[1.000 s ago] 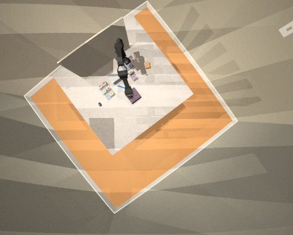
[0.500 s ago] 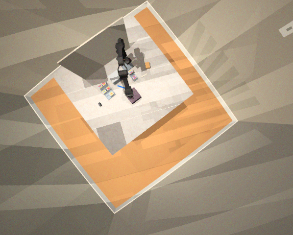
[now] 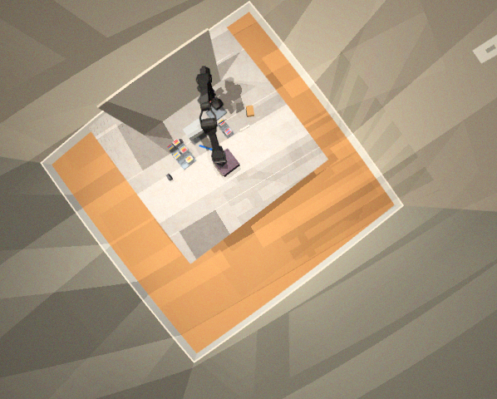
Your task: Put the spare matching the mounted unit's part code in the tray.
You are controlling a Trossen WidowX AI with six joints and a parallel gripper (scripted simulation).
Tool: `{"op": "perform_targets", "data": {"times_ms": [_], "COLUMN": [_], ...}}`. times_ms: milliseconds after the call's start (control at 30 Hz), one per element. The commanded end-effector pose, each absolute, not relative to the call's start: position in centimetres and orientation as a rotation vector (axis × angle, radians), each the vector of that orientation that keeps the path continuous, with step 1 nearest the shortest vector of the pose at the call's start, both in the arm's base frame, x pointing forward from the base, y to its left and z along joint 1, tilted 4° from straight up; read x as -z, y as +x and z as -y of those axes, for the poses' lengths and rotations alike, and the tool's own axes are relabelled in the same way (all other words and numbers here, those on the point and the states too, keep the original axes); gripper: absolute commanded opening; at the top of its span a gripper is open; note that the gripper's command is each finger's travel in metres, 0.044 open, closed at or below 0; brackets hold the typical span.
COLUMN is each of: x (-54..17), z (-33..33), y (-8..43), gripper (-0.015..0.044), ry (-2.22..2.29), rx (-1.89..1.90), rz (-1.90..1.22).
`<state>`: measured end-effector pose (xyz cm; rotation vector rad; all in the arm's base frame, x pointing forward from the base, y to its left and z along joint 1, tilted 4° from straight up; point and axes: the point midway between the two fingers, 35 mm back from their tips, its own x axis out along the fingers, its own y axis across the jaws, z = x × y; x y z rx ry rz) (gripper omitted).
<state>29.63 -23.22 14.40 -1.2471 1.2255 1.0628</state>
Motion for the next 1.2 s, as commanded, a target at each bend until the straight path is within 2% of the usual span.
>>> {"op": "perform_targets", "data": {"times_ms": [0,1167], "x": [-14.0,-10.6], "z": [23.2,23.7], "y": [29.7,30.3], "gripper": [0.0000,0.0000], "ry": [-1.249,-1.249], "rx": [-1.066,-1.066], "rz": [-1.221,-1.221]}}
